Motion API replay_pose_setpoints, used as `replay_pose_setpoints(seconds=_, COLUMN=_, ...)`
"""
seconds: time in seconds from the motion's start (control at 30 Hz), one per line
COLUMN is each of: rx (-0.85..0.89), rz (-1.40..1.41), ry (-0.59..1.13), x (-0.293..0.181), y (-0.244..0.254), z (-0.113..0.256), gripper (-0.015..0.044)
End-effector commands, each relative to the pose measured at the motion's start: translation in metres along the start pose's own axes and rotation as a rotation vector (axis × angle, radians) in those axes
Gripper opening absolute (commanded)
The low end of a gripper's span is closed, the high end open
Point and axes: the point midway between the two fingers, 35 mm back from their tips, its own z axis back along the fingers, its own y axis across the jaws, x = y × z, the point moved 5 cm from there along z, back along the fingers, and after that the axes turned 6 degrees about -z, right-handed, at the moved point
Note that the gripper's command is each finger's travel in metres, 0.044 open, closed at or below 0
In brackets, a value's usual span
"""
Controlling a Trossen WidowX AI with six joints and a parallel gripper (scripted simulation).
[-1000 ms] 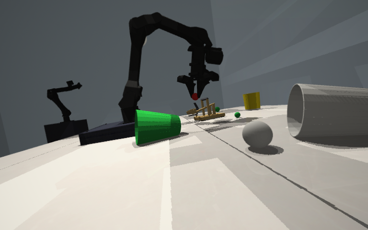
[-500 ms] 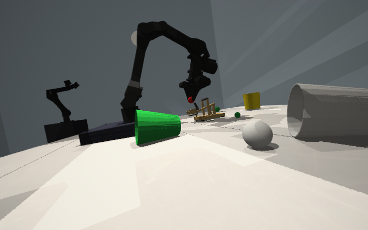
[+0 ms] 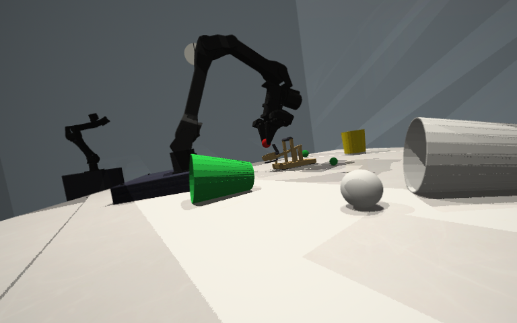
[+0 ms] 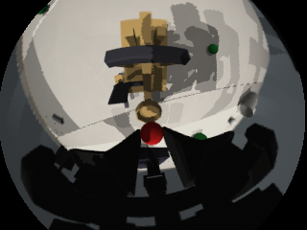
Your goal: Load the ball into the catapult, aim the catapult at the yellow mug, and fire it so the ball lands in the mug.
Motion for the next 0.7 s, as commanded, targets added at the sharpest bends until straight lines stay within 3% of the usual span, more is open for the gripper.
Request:
replay_pose_setpoints(seconds=0.0, rx=0.001, rz=-0.007, ry=0.014, x=0.003, y=0.001, z=-0.012, gripper=0.0)
replay_pose_setpoints(seconds=0.67, rx=0.0, rz=-0.002, ry=0.003, x=0.007, y=0.001, z=-0.019, gripper=0.0)
